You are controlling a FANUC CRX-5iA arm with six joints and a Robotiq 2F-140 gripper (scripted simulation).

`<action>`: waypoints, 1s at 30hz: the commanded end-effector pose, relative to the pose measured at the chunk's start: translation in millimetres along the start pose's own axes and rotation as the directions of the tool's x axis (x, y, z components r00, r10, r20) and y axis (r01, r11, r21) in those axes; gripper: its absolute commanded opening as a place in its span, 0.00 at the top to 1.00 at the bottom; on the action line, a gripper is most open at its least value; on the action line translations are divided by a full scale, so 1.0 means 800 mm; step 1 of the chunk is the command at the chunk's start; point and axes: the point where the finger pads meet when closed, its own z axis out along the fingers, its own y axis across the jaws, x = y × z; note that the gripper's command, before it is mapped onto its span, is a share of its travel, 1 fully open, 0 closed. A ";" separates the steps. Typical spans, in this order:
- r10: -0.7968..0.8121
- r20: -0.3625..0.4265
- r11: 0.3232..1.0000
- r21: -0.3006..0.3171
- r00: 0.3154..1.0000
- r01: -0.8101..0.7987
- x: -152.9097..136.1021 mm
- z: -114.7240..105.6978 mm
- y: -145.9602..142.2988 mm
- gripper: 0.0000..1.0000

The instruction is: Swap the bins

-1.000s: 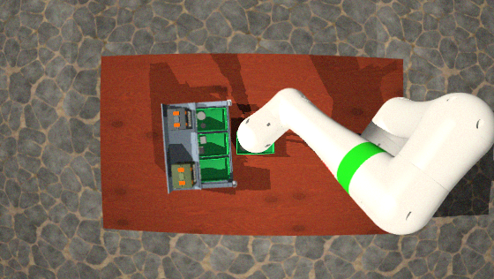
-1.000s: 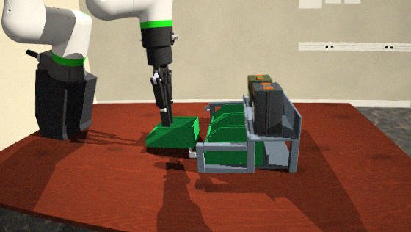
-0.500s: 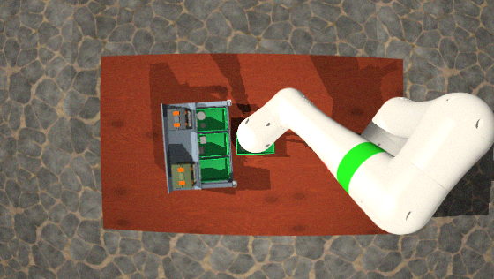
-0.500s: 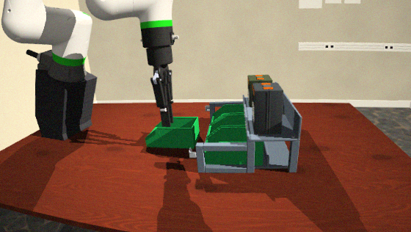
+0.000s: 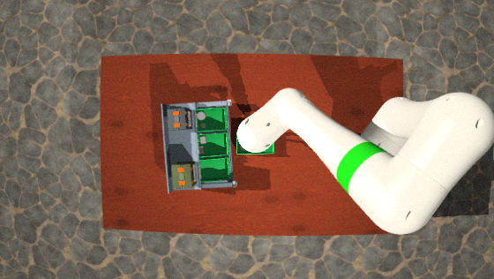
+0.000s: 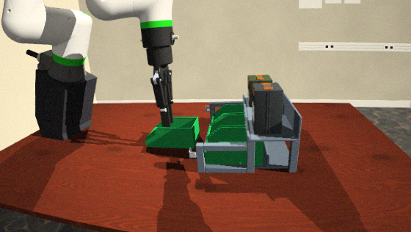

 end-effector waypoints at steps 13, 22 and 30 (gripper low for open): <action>0.000 0.001 1.000 0.001 1.000 0.000 -0.001 0.011 0.000 0.76; 0.000 0.001 1.000 0.001 1.000 0.000 -0.001 0.024 0.000 0.76; 0.000 0.001 1.000 0.001 1.000 0.000 -0.001 0.039 0.000 0.76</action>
